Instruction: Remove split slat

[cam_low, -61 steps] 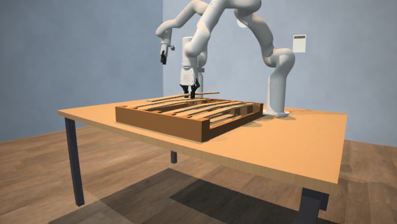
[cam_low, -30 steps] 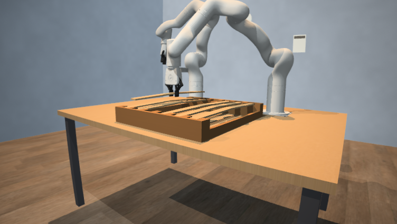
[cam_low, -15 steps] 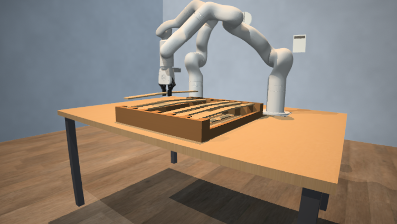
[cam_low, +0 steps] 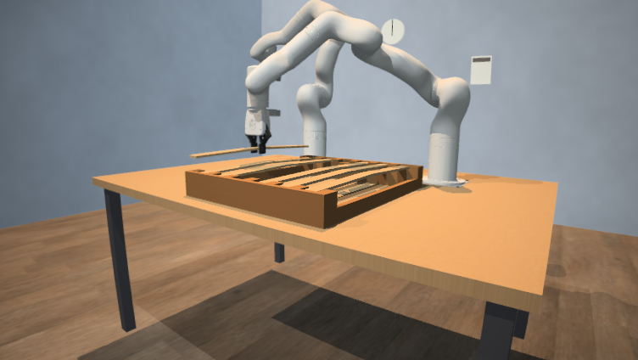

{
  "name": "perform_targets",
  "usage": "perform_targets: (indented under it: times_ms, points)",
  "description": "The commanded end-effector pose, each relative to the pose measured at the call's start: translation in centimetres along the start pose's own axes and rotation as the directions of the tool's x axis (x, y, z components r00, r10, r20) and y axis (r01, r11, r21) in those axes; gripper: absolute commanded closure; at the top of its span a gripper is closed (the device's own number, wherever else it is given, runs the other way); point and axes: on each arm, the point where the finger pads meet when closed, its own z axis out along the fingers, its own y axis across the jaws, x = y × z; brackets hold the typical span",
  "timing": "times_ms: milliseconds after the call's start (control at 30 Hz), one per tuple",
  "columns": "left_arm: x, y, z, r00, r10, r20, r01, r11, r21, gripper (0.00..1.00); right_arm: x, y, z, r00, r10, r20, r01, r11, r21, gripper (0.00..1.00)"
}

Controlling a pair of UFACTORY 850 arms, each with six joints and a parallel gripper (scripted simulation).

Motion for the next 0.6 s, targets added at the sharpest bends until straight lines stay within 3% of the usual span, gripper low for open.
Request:
perform_targets:
  times_ms: [0, 233, 267, 567]
  points:
    - [-0.3, -0.3, -0.2, 1.0, -0.002, -0.002, 0.002, 1.0, -0.004, 1.0, -0.1, 0.0, -0.1, 1.0, 0.0, 0.002, 0.0, 1.0, 0.001, 0.0]
    - [-0.3, -0.3, -0.2, 1.0, -0.002, -0.002, 0.002, 1.0, -0.004, 1.0, -0.1, 0.0, -0.1, 1.0, 0.0, 0.002, 0.0, 1.0, 0.001, 0.0]
    - [-0.4, -6.3, -0.1, 1.0, -0.003, -0.002, 0.003, 1.0, -0.004, 1.0, -0.1, 0.0, -0.1, 1.0, 0.0, 0.002, 0.0, 1.0, 0.001, 0.0]
    - [-0.4, -6.3, -0.1, 1.0, -0.003, -0.002, 0.003, 1.0, -0.004, 1.0, -0.1, 0.0, -0.1, 1.0, 0.0, 0.002, 0.0, 1.0, 0.001, 0.0]
